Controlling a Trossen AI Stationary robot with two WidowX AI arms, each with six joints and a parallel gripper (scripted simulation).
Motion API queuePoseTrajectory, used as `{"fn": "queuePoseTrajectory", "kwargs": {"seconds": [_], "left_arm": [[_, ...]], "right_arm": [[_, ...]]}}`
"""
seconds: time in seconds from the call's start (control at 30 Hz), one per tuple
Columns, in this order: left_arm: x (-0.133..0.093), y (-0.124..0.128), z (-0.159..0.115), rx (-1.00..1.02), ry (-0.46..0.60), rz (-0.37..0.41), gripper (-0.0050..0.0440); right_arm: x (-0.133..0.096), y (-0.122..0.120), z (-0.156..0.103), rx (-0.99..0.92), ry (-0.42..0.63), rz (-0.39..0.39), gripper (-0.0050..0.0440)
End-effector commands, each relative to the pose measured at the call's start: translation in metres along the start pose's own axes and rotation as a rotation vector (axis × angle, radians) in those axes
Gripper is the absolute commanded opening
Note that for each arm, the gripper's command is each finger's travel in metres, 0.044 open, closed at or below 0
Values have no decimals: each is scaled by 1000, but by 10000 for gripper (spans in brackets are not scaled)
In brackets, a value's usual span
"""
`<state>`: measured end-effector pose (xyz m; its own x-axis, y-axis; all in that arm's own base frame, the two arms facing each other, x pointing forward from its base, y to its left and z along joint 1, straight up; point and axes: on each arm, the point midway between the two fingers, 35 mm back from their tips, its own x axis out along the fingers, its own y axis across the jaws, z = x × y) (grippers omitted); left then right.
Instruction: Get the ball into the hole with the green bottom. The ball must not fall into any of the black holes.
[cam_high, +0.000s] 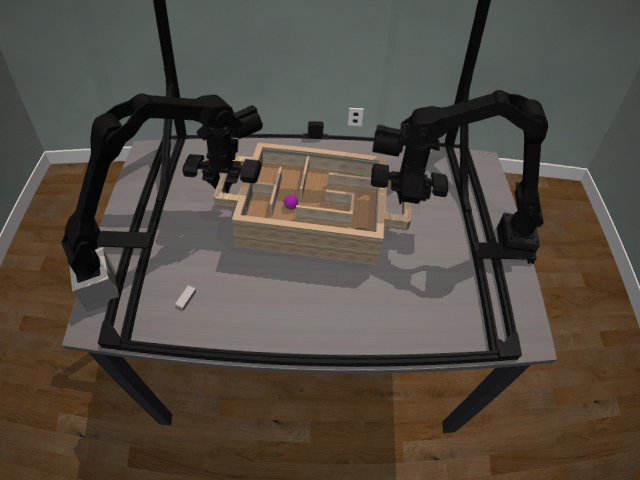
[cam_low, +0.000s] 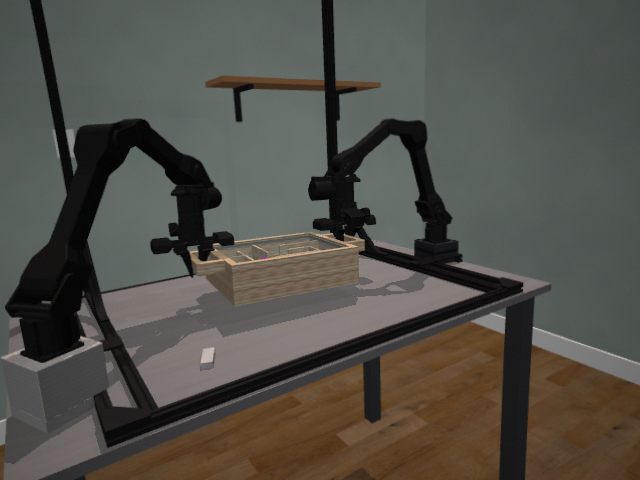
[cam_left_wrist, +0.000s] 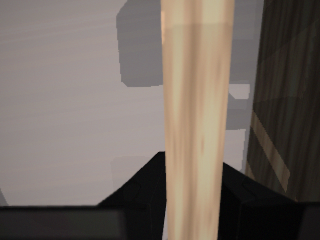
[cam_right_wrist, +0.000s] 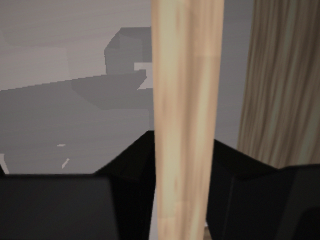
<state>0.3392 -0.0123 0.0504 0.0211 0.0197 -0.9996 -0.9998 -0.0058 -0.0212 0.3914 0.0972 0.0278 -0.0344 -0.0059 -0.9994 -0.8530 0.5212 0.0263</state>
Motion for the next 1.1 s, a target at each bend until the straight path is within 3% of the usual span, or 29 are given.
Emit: {"fn": "queuePoseTrajectory", "kwargs": {"seconds": [0.0, 0.37, 0.8, 1.07], "left_arm": [[-2, 2, 1, 0, 18, 0, 20], [-10, 0, 2, 0, 41, 33, 20], [4, 2, -1, 0, -7, -24, 20], [-2, 1, 0, 0, 3, 0, 20]], "right_arm": [[-2, -1, 0, 1, -21, -5, 20], [6, 0, 0, 1, -44, -38, 20], [-7, -2, 1, 1, 3, 19, 20], [-2, -1, 1, 1, -6, -5, 20]]}}
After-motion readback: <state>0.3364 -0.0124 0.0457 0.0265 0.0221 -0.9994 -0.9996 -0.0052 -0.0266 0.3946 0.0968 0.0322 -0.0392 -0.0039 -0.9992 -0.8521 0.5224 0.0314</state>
